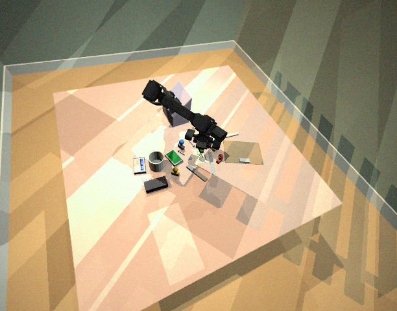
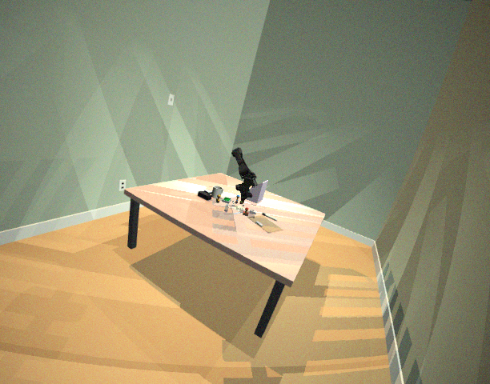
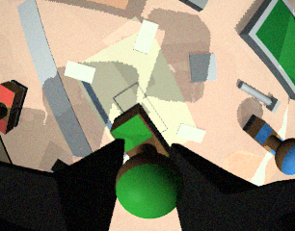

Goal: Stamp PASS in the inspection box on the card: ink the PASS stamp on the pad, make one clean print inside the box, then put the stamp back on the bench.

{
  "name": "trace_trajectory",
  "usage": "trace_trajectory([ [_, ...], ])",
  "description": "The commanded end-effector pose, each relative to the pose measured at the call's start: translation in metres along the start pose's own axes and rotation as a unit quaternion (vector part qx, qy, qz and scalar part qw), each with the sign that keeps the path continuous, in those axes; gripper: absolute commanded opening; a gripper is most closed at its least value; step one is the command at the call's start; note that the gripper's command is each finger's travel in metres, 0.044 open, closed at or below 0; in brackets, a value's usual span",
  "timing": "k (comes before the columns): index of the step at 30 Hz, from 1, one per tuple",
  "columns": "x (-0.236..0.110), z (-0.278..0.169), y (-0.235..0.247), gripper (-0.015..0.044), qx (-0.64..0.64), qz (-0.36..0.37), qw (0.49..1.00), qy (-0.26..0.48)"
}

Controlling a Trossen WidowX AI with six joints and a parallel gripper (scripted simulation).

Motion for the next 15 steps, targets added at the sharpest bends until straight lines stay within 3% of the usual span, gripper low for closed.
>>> trace_trajectory([
  [1,-0.008,0.002,0.002,0.0000,0.005,0.005,1.000,-0.001],
  [15,-0.029,0.002,0.001,0.0000,0.005,0.005,1.000,-0.001],
])
Point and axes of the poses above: the point midway between the two fingers, 35 mm back from their tips, its own x axis out along the fingers, its own y axis across the jaws, z = x × y, the point moved 3 cm from there along -x, back along the fingers, and after that the axes turned 6 degrees about -x, right-handed, at the moved point
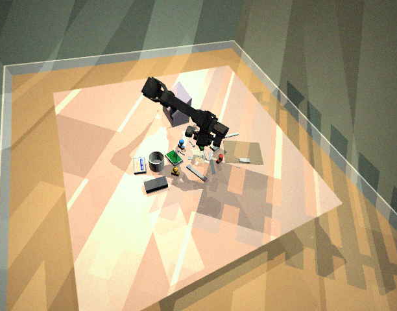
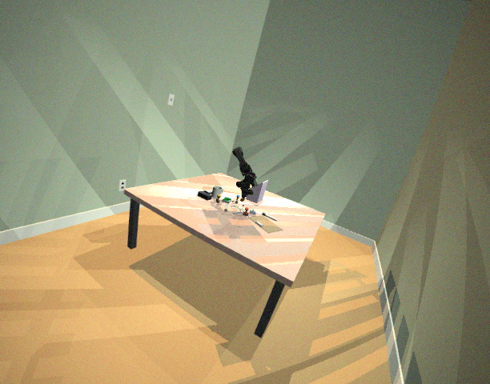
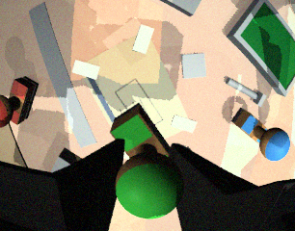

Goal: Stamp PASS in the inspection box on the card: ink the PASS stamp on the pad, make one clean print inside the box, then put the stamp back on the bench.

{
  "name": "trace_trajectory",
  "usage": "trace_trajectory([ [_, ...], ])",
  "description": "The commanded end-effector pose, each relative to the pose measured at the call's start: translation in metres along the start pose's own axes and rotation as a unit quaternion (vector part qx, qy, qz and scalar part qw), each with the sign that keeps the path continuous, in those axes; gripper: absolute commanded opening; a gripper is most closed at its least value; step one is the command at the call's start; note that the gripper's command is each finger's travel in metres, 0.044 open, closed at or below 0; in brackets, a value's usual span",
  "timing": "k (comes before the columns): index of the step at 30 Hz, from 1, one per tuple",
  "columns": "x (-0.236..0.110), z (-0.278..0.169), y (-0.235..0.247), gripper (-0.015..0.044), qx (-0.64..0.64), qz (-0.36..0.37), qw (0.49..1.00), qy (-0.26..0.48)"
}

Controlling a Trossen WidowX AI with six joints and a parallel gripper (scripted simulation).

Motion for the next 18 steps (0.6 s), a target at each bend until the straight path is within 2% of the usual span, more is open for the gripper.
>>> trace_trajectory([
  [1,-0.005,0.001,0.002,0.0000,0.005,0.005,1.000,-0.001],
  [18,-0.008,-0.103,0.041,0.0000,0.005,0.008,1.000,0.003],
])
Point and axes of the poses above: the point midway between the two fingers, 35 mm back from their tips, its own x axis out along the fingers, its own y axis across the jaws, z = x × y, the point moved 3 cm from there along -x, back along the fingers, and after that the axes turned 6 degrees about -x, right-handed, at the moved point
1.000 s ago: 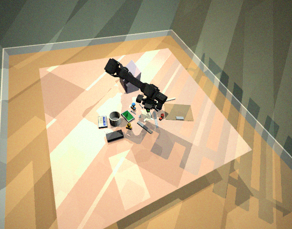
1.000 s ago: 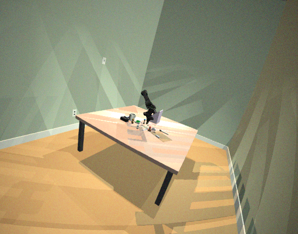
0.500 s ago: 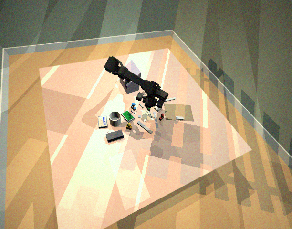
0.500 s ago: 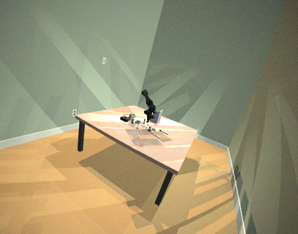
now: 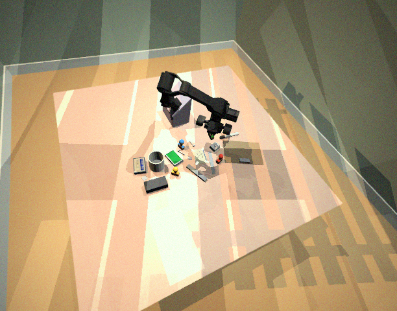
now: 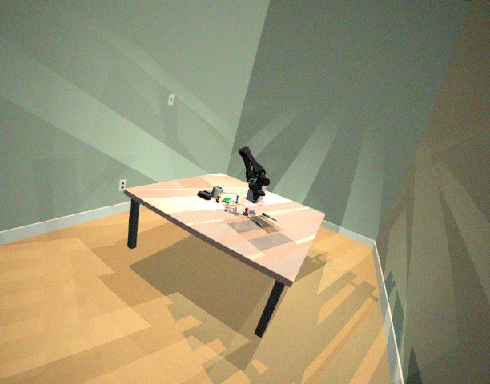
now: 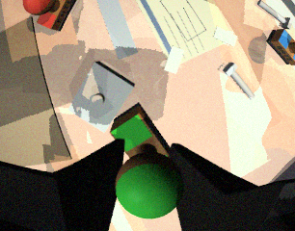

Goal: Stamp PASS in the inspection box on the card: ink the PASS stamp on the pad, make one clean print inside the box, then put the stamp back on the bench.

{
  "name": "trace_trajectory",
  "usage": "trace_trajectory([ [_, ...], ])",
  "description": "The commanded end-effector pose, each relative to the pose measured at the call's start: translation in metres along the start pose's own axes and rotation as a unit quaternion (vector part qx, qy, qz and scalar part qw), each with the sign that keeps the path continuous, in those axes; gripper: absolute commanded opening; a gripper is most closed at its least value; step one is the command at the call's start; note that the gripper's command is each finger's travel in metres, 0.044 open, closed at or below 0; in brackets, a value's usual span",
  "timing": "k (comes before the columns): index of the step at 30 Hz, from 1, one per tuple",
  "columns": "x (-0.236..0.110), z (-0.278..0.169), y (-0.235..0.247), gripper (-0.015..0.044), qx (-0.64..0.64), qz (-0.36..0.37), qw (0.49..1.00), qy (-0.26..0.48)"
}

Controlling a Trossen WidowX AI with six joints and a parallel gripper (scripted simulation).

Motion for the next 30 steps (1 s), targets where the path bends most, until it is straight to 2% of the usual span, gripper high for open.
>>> trace_trajectory([
  [1,0.002,-0.022,0.002,0.0000,0.000,-0.004,1.000,0.000],
  [30,0.041,-0.026,0.004,0.0000,0.000,-0.004,1.000,-0.001],
])
Point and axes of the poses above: the point midway between the two fingers, 35 mm back from their tips, its own x axis out along the fingers, its own y axis across the jaws, z = x × y, the point moved 3 cm from there along -x, back along the fingers, and after that the axes turned 6 degrees about -x, right-handed, at the moved point
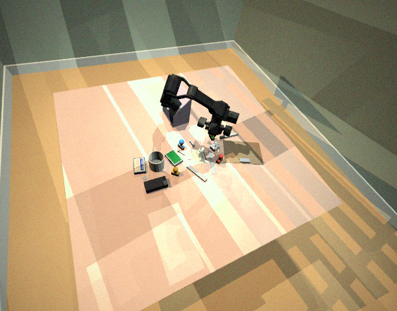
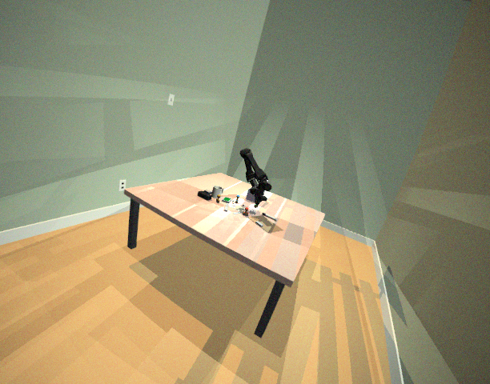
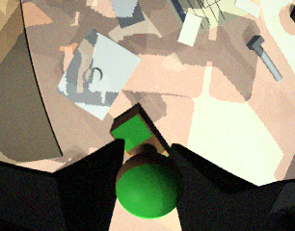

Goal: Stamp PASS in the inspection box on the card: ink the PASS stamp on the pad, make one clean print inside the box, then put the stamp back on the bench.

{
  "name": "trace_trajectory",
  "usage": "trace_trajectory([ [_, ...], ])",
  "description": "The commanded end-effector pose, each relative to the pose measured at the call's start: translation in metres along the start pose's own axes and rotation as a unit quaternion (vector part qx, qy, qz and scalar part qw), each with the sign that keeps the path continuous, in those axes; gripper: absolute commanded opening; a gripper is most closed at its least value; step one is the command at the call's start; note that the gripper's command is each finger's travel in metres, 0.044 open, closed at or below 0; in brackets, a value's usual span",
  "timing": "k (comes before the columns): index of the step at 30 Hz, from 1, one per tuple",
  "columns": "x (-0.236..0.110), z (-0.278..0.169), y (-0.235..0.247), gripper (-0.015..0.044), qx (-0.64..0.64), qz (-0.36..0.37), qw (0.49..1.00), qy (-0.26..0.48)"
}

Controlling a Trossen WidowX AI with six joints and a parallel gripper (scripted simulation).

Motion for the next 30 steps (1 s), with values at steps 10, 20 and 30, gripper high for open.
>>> trace_trajectory([
  [10,0.022,-0.001,-0.003,0.0000,-0.004,-0.003,1.000,-0.002],
  [20,0.036,-0.002,-0.005,0.0000,-0.004,-0.004,1.000,-0.002],
  [30,0.033,-0.001,-0.003,0.0236,0.000,-0.002,1.000,-0.001],
])
Point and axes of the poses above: the point midway between the two fingers, 35 mm back from their tips, its own x axis out along the fingers, its own y axis across the jaws, z = x × y, the point moved 3 cm from there along -x, back along the fingers, and after that the axes turned 6 degrees about -x, right-handed, at the moved point
